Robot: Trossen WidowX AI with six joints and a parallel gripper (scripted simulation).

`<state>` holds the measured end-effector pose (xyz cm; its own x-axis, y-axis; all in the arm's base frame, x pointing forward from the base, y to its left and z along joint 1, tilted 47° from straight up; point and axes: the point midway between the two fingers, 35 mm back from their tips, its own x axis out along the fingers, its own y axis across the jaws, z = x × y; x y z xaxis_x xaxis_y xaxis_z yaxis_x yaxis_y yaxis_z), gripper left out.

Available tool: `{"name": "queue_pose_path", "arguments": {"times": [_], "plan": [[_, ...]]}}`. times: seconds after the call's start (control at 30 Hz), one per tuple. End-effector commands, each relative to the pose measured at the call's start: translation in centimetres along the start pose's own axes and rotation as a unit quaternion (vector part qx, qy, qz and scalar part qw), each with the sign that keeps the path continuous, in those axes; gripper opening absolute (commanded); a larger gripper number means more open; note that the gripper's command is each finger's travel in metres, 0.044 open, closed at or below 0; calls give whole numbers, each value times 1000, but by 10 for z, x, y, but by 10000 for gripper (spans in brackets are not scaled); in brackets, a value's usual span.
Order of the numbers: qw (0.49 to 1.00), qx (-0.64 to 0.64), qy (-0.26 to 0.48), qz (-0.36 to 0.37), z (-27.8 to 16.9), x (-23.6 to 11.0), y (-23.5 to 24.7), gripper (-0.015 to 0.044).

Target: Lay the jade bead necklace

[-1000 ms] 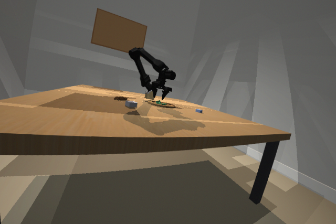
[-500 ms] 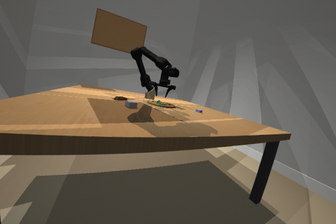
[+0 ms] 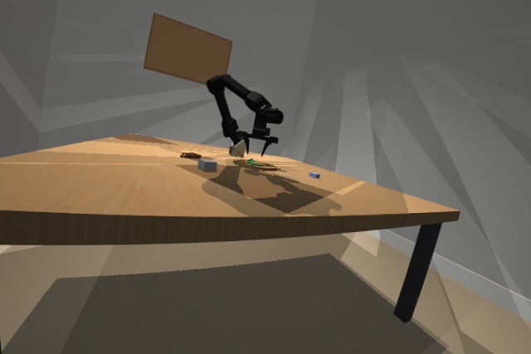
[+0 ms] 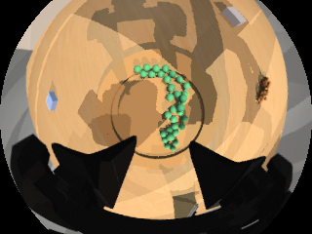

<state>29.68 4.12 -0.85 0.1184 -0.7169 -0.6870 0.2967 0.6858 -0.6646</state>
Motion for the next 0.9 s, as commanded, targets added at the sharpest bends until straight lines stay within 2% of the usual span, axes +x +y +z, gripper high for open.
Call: {"name": "queue_pose_path", "arguments": {"times": [0.0,0.6,0.87], "plan": [[1000,0,-1,0,0,1,0,310],[1000,-7,1,-4,-2,30,-1,310],[1000,-8,1,-4,-3,31,-1,310]]}}
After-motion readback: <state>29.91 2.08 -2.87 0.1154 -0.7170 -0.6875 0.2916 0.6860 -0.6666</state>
